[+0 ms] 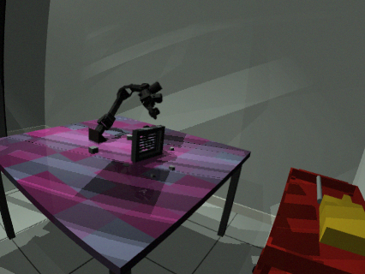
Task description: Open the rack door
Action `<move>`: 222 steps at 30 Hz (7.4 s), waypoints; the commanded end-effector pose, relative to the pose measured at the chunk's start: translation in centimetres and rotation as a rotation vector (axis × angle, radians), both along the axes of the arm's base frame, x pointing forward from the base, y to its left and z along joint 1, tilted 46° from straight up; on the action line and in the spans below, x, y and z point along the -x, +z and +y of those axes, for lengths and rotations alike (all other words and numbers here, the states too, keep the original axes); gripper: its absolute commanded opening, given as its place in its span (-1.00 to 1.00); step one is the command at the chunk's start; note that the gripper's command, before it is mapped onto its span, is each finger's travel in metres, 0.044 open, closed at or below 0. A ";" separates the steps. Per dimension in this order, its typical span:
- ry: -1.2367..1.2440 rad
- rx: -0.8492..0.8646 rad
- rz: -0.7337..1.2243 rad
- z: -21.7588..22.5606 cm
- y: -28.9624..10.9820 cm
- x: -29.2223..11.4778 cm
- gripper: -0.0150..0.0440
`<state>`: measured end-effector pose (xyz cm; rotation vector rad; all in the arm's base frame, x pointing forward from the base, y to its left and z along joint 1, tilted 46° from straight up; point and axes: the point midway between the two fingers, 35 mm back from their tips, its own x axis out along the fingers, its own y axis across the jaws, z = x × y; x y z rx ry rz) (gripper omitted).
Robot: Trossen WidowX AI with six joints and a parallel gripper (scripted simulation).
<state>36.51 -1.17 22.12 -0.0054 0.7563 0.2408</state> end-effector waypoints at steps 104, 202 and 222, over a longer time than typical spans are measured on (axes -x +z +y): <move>0.188 -0.553 0.902 4.6 -8.6 2.1 -0.44; 0.235 -0.533 0.875 4.6 -8.6 2.1 0.48; -0.664 -0.825 1.297 4.6 -8.6 2.1 0.48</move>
